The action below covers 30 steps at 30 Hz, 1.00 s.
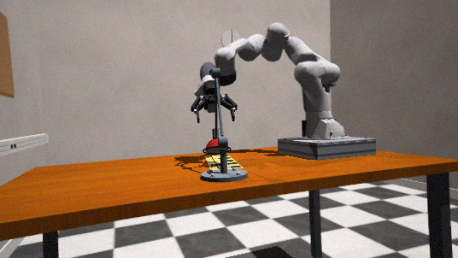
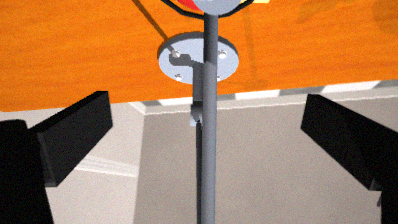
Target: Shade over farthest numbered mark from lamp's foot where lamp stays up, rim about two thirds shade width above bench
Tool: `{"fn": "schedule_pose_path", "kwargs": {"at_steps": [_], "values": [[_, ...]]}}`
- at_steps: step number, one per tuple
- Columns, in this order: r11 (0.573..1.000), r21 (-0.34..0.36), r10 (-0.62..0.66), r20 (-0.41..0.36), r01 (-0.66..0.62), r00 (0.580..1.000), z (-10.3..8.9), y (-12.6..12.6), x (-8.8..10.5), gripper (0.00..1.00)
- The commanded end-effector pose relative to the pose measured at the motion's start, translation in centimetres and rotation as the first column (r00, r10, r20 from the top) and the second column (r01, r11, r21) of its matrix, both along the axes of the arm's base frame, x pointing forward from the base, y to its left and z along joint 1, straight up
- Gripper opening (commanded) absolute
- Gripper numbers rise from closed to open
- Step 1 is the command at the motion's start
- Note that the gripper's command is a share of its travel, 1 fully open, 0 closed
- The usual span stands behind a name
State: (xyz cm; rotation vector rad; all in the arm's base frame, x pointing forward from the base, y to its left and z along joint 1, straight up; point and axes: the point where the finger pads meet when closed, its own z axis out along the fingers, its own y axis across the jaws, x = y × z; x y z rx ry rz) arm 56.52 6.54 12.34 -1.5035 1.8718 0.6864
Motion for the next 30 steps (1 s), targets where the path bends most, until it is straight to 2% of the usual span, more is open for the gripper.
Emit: {"fn": "schedule_pose_path", "kwargs": {"at_steps": [1, 26, 30], "values": [[1.000, 0.000, 0.000, 0.000, 0.000, 1.000, 0.0, 0.0, 0.0, 1.00], [1.000, 0.000, 0.000, 0.000, 0.000, 1.000, 0.0, 0.0, 0.0, 1.00], [1.000, 0.000, 0.000, 0.000, 0.000, 1.000, 1.2, -1.3, -0.3, 1.00]]}}
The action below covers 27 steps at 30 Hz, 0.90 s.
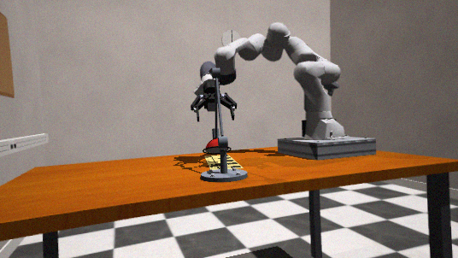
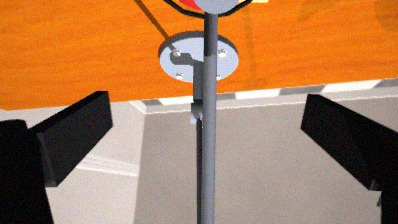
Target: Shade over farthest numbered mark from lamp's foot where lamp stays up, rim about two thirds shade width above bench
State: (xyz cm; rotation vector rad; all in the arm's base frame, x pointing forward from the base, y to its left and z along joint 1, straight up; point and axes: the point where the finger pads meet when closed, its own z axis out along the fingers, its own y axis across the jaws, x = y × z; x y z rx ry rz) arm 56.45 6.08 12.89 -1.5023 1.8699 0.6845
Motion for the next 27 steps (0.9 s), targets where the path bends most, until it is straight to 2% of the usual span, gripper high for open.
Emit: {"fn": "schedule_pose_path", "kwargs": {"at_steps": [1, 27], "values": [[1.000, -0.001, 0.001, -0.002, -0.001, 1.000, 0.9, -1.1, -0.3, 1.00], [1.000, -0.005, -0.019, 0.011, 0.019, 1.000, 7.5, -8.8, -1.4, 1.00]]}}
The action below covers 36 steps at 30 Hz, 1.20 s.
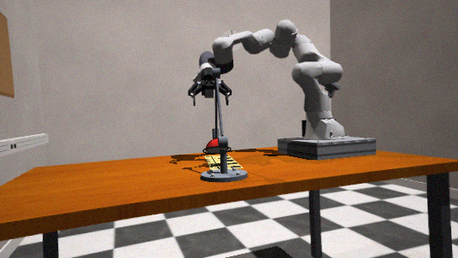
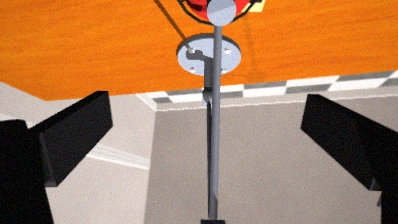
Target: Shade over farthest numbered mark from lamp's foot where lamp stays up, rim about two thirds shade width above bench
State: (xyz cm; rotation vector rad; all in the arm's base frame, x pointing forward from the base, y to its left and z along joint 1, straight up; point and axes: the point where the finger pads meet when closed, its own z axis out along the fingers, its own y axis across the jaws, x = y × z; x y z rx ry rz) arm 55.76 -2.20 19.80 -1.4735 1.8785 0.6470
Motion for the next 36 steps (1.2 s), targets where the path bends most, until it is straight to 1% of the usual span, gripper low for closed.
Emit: {"fn": "schedule_pose_path", "kwargs": {"at_steps": [1, 18, 36], "values": [[1.000, 0.001, 0.012, -0.009, -0.012, 1.000, 0.89, -0.80, -0.74, 1.00], [1.000, -0.001, -0.005, 0.003, 0.005, 1.000, 0.66, -0.87, -0.04, 1.00], [1.000, 0.000, -0.001, 0.001, 0.001, 1.000, 0.74, -0.85, -0.16, 1.00]]}}
